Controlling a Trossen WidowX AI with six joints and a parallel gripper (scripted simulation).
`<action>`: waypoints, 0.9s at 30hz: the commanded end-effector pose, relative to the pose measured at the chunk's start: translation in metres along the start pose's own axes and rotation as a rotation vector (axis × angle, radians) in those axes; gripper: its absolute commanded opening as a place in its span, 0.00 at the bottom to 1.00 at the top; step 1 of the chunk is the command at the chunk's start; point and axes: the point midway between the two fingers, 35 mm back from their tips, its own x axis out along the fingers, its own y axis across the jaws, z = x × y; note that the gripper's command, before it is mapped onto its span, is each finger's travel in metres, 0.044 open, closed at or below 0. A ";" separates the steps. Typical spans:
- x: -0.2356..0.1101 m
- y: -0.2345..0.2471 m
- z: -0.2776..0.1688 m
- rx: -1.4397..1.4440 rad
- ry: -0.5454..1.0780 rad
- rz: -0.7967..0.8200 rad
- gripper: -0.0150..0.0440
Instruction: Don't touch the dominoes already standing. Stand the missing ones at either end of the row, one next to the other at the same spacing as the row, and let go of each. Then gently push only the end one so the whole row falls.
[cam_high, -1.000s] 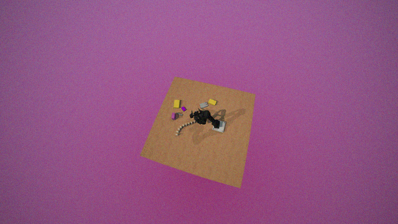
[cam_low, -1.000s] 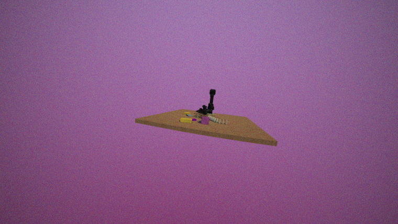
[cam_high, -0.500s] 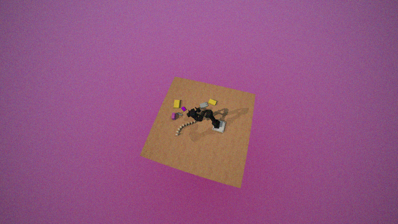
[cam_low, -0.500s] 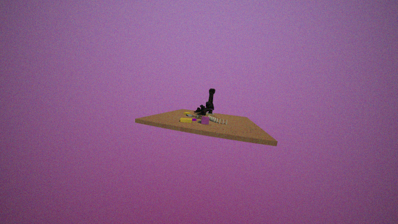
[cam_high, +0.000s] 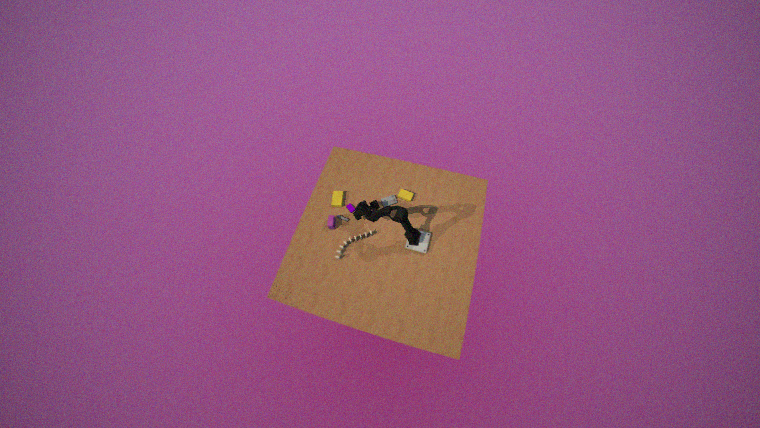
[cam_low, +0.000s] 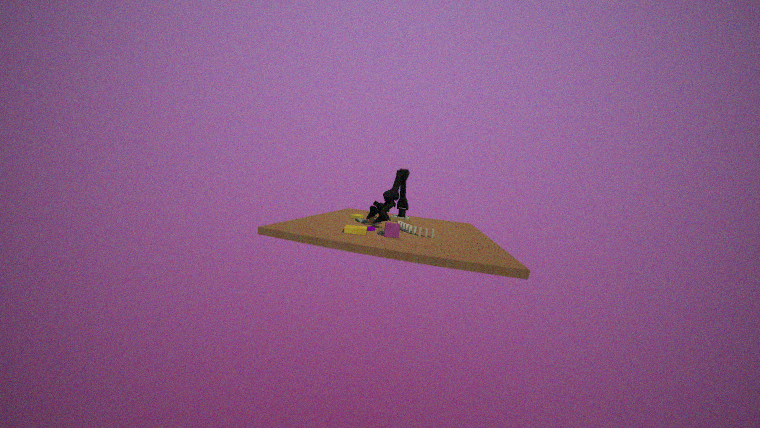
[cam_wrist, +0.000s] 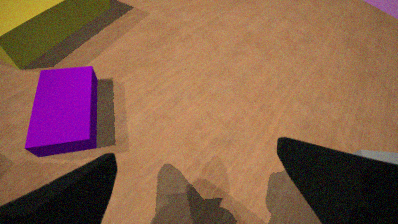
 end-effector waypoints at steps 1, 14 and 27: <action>-0.023 -0.019 0.024 0.119 0.417 0.061 1.00; -0.078 -0.047 0.017 0.215 0.785 0.041 1.00; -0.089 -0.052 0.015 0.230 0.846 0.032 1.00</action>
